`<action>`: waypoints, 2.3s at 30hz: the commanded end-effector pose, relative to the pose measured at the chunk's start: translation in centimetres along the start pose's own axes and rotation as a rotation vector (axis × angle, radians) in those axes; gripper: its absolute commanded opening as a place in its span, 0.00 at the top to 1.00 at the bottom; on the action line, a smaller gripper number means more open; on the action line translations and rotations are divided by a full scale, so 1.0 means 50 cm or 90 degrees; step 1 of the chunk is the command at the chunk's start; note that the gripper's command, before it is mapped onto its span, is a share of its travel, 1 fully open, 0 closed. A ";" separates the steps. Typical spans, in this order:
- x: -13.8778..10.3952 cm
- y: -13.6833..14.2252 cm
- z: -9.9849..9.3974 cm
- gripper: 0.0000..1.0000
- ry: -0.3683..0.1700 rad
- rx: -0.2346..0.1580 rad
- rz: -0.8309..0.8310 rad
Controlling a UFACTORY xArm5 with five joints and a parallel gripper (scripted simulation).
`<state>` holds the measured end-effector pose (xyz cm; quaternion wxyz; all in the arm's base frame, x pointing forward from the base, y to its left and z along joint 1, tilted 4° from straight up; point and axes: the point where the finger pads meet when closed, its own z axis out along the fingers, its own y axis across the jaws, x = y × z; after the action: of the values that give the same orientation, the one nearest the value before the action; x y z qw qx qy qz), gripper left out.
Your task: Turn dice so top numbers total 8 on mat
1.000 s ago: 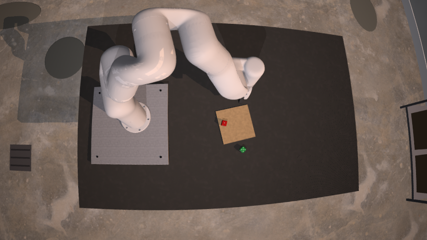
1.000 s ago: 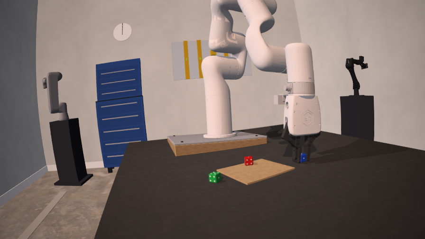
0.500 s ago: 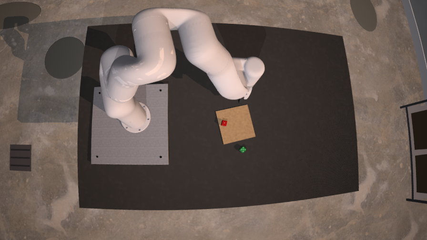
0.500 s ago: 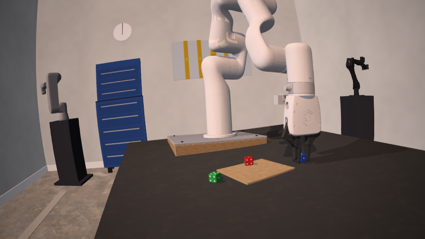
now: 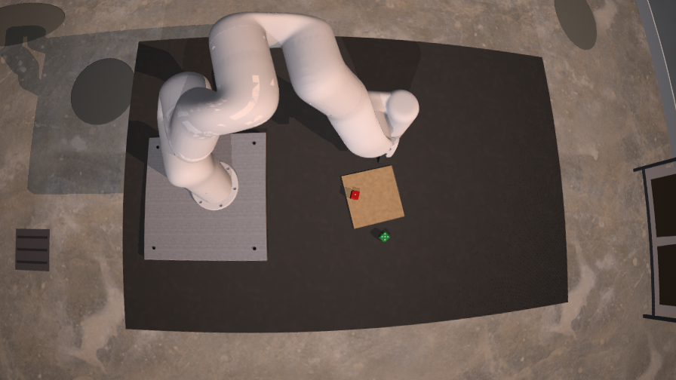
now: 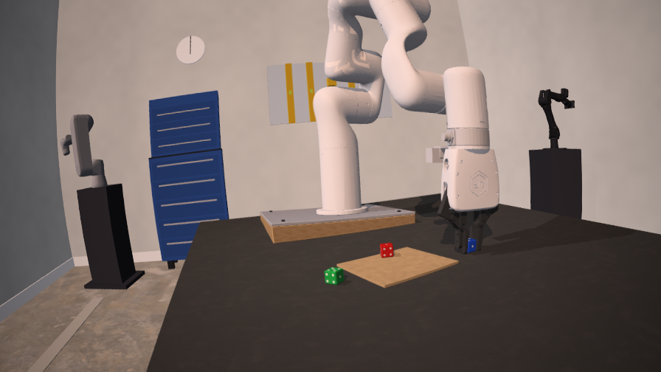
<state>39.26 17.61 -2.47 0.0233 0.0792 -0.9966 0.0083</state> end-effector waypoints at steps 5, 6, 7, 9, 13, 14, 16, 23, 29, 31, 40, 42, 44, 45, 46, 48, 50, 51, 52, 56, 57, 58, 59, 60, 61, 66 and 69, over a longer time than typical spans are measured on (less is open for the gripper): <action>-0.002 0.000 -0.009 0.85 -0.002 0.000 0.000; -0.002 0.000 -0.015 0.85 -0.002 0.000 0.000; -0.002 -0.001 -0.023 0.85 -0.001 0.000 0.000; -0.002 -0.002 -0.045 0.85 -0.001 0.000 0.000; -0.003 -0.005 -0.088 0.85 -0.001 -0.001 0.000; -0.003 -0.005 -0.088 0.85 -0.001 -0.001 0.000; -0.003 -0.006 -0.119 0.85 -0.001 -0.001 0.000; -0.004 -0.011 -0.195 0.85 -0.001 -0.001 0.000; -0.005 -0.011 -0.201 0.85 -0.001 -0.001 0.000; -0.005 -0.011 -0.201 0.85 -0.001 -0.001 0.000; -0.008 -0.118 -0.199 0.85 0.004 -0.004 0.013; -0.005 -0.172 -0.198 0.85 0.006 -0.006 0.020; 0.001 -0.221 -0.197 0.85 0.008 -0.008 0.026; 0.001 -0.221 -0.197 0.85 0.008 -0.008 0.026; 0.007 -0.255 -0.196 0.85 0.009 -0.009 0.031; 0.007 -0.255 -0.196 0.85 0.009 -0.009 0.031; 0.011 -0.275 -0.195 0.85 0.010 -0.010 0.033; 0.011 -0.275 -0.195 0.85 0.010 -0.010 0.033; 0.011 -0.275 -0.195 0.85 0.010 -0.010 0.033; 0.011 -0.275 -0.195 0.85 0.010 -0.010 0.033; 0.011 -0.275 -0.195 0.85 0.010 -0.010 0.033; 0.011 -0.275 -0.195 0.85 0.010 -0.010 0.033; 0.011 -0.275 -0.195 0.85 0.010 -0.010 0.033; 0.011 -0.275 -0.195 0.85 0.010 -0.010 0.033; 0.011 -0.275 -0.195 0.85 0.010 -0.010 0.033; 0.011 -0.274 -0.191 0.85 0.010 -0.010 0.033; 0.011 -0.274 -0.180 0.85 0.010 -0.010 0.033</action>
<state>41.20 4.17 7.10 0.0329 0.0530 -0.9980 0.0016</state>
